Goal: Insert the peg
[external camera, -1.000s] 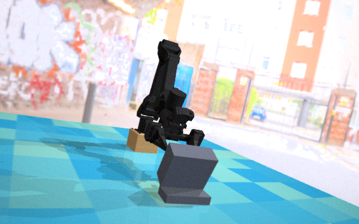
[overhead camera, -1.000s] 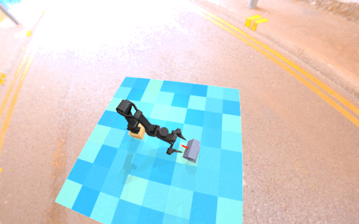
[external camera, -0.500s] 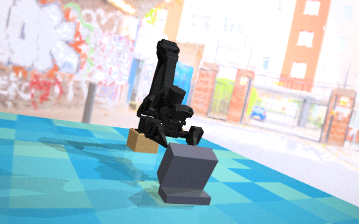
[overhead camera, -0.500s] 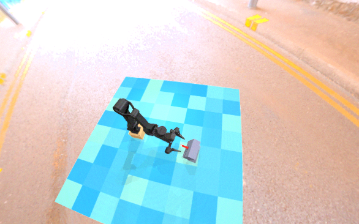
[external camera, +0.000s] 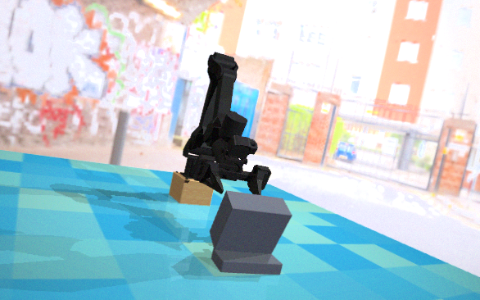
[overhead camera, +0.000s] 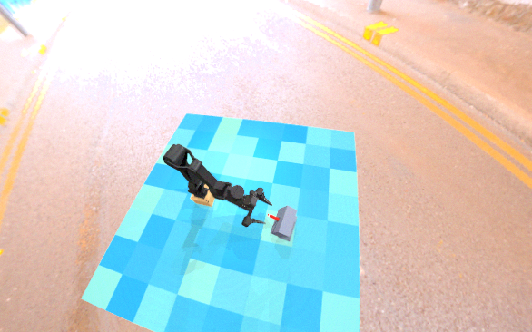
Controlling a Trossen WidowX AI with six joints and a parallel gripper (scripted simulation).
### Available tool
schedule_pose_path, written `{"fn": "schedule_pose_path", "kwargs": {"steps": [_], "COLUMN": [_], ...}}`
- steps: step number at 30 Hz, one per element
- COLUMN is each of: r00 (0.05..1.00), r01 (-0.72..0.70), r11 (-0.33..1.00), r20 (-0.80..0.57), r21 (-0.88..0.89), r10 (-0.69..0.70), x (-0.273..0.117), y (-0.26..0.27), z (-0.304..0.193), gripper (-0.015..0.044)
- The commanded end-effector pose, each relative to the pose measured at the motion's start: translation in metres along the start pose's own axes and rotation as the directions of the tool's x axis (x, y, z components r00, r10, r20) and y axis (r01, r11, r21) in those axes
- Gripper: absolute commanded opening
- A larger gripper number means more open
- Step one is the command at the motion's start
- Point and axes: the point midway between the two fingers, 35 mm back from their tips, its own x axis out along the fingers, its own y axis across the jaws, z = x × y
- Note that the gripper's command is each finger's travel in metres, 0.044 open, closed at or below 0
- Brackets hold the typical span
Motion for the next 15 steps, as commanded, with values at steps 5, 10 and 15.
{"fn": "schedule_pose_path", "kwargs": {"steps": [5,10,15], "r00": [1.000,1.000,1.000], "r01": [0.002,0.002,0.002], "r11": [1.000,1.000,1.000], "r20": [0.000,0.000,0.000], "r21": [0.000,0.000,0.000], "r10": [-0.002,-0.002,-0.002], "x": [-0.008,-0.012,-0.015], "y": [0.000,0.000,0.000], "z": [0.000,0.001,0.002], "gripper": [0.0440,0.0440,0.0440]}}
